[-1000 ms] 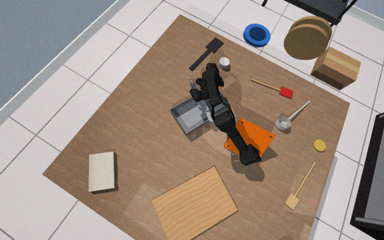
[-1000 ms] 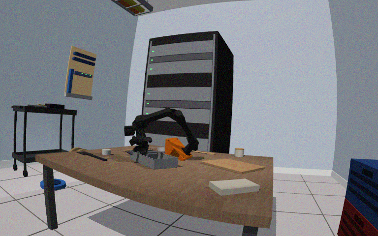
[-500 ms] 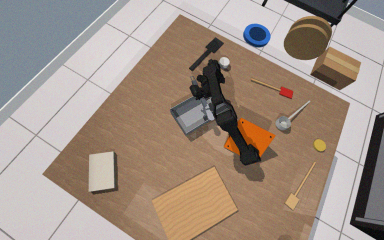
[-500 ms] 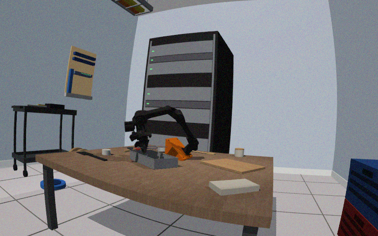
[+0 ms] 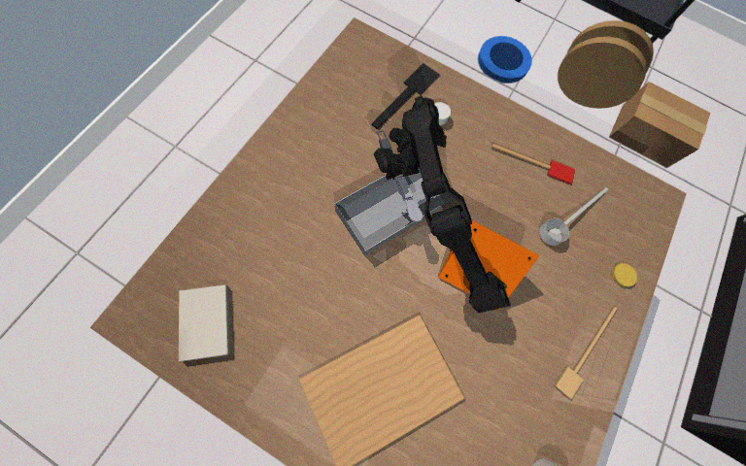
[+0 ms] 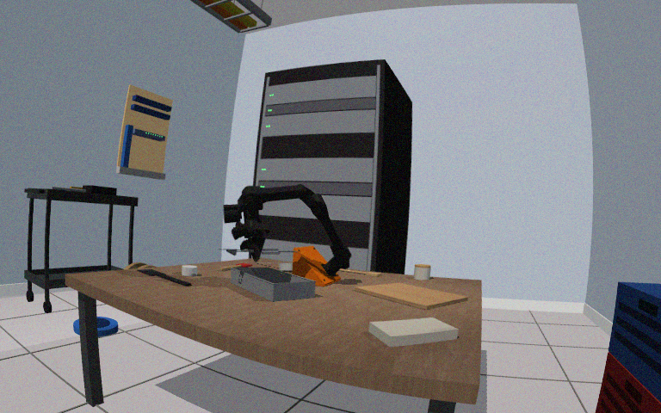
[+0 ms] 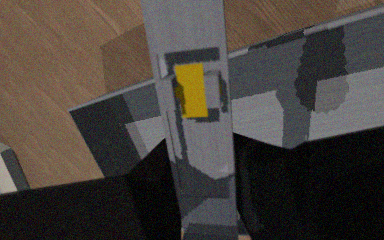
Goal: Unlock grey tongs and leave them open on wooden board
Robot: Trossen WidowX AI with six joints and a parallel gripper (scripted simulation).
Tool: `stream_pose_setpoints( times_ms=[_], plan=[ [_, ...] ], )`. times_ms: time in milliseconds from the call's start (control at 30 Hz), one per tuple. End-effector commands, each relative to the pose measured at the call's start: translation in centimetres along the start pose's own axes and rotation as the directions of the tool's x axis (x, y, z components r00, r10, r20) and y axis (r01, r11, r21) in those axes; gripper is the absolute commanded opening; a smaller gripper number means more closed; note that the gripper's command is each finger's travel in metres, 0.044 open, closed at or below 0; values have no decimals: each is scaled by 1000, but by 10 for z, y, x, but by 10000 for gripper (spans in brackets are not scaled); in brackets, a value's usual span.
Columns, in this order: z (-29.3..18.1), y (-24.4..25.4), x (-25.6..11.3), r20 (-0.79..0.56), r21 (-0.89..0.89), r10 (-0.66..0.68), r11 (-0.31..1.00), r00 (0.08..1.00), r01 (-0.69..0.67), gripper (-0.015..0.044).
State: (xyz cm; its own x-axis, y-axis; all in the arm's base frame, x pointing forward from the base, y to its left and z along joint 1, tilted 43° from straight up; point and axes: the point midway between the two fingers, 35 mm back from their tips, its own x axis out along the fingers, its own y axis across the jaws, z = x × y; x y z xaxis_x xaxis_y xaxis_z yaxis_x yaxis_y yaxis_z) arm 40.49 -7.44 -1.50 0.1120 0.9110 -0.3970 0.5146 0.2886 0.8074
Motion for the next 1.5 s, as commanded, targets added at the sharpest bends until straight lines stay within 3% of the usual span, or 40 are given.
stream_pose_setpoints(
  times_ms=[0,467,900,1467],
  plan=[
    [-1,0,-1,-4,-17,-58,998,998,58,-150],
    [2,-8,-4,22,-93,-476,874,879,476,-150],
    [-1,-2,0,18,-113,-475,873,880,474,-150],
    [-60,100,22,70,-365,-472,808,879,463,-150]
  ],
)
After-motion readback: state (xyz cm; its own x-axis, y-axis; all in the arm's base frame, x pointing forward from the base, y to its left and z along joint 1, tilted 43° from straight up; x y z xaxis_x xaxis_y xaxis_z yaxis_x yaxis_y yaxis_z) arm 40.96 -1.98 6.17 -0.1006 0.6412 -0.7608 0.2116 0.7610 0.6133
